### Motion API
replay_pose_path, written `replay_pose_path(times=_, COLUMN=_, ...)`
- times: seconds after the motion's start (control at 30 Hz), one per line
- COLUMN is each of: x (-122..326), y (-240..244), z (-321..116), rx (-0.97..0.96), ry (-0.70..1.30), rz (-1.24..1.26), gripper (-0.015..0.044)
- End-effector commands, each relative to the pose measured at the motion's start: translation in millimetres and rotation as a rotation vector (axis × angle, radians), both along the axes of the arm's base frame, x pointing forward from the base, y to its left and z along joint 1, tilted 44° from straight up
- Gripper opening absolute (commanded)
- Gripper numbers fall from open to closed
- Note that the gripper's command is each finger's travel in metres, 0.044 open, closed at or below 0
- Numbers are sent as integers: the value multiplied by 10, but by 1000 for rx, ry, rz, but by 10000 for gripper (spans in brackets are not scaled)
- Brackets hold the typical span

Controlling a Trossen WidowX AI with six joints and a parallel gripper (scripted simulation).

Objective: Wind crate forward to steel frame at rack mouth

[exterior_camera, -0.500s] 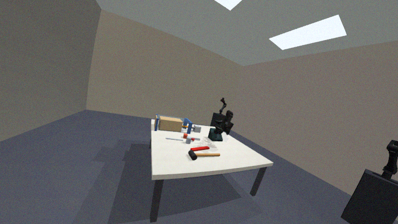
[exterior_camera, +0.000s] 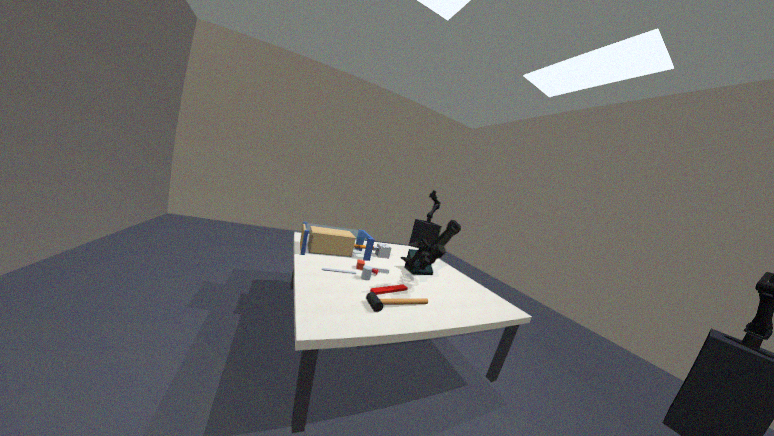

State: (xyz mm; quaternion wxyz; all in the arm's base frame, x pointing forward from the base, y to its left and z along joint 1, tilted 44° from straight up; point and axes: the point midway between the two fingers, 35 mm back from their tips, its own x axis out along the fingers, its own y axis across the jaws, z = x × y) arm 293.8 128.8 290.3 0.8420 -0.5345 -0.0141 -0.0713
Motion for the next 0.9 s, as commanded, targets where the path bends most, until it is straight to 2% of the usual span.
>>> replay_pose_path(times=0.0, x=459, y=125, z=-409, rx=-457, ry=219, rz=105, gripper=440)
replay_pose_path(times=0.13, x=791, y=81, z=-1023, rx=-849, ry=476, rz=310, gripper=440)
replay_pose_path(times=0.37, x=867, y=-260, z=-1973, rx=-1142, ry=791, rz=767, gripper=440)
replay_pose_path(times=0.5, x=711, y=-446, z=-2332, rx=-1138, ry=860, rz=1120, gripper=440)
replay_pose_path(times=0.63, x=470, y=-650, z=-2468, rx=-923, ry=742, rz=1514, gripper=440)
replay_pose_path(times=0.7, x=431, y=-715, z=-2431, rx=-823, ry=660, rz=1586, gripper=440)
replay_pose_path(times=0.87, x=428, y=-723, z=-2425, rx=-810, ry=648, rz=1592, gripper=440)
